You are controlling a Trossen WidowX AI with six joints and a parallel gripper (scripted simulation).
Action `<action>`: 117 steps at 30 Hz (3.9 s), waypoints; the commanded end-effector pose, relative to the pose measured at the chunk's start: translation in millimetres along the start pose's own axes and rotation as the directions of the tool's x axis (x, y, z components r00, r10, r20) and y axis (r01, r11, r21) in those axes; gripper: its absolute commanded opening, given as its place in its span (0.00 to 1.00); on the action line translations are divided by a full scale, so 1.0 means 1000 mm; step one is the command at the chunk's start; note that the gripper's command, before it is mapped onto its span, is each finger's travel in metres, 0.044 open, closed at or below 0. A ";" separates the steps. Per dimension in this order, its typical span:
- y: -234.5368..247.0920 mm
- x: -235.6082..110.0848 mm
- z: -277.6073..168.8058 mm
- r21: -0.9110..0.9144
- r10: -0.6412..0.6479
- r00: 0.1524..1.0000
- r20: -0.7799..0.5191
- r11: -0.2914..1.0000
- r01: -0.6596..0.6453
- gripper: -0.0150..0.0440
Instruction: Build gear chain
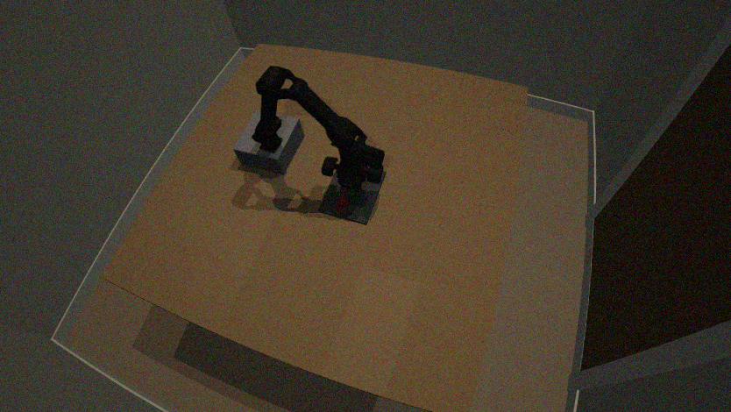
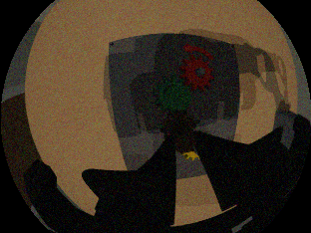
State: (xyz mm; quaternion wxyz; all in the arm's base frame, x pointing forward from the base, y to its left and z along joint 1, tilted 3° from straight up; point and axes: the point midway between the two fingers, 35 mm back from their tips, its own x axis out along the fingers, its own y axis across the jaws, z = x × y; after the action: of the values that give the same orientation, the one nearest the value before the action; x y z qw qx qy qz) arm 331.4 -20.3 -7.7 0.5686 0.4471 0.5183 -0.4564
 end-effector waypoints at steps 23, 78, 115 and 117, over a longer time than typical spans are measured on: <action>0.000 0.001 0.000 -0.363 0.001 1.000 0.000 0.932 -0.001 0.34; -0.005 -0.091 -0.001 -0.209 -0.001 1.000 -0.001 0.978 0.001 1.00; -0.043 -0.121 -0.231 -0.263 -0.012 1.000 -0.029 0.965 0.003 1.00; -0.057 -0.126 -0.254 -0.247 -0.011 1.000 -0.028 0.969 0.004 1.00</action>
State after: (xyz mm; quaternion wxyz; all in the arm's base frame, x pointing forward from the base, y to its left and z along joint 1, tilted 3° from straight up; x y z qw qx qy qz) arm 250.0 191.2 93.8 0.6129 0.3700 0.5842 -0.3823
